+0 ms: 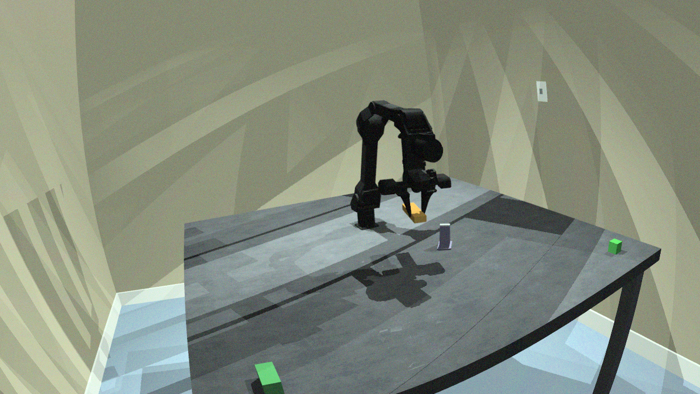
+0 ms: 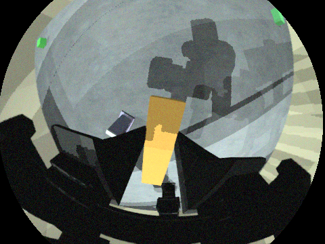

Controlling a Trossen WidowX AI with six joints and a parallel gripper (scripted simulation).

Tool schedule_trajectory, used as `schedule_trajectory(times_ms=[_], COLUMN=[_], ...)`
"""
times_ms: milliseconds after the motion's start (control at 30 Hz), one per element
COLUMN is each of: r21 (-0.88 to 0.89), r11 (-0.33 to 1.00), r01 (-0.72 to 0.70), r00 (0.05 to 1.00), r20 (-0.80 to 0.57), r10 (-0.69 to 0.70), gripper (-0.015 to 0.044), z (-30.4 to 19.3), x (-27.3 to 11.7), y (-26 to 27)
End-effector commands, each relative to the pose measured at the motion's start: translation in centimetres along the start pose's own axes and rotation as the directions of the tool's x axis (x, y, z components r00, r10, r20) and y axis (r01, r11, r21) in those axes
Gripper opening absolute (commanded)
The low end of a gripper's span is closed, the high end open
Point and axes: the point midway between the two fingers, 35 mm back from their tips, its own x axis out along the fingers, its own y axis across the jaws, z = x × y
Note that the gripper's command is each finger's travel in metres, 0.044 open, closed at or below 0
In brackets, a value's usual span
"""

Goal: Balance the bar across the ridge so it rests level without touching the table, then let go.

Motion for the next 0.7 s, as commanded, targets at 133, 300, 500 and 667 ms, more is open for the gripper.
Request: schedule_trajectory(times_ms=[133,300,500,667], r21=[0.109,0.183,0.271,0.351], r11=[0.994,0.983,0.963,0.936], r01=[0.0,-0.001,-0.003,-0.004], r00=[1.0,1.0,1.0,1.0], r20=[0.002,0.001,0.001,0.0], r10=[-0.001,0.001,0.003,0.004], gripper=[0.0,0.0,0.0,0.0], z=[-0.4,-0.9,-1.6,-2.5], x=[-0.1,-0.1,-0.1,-0.2], y=[2.8,4.6,6.7,8.5])
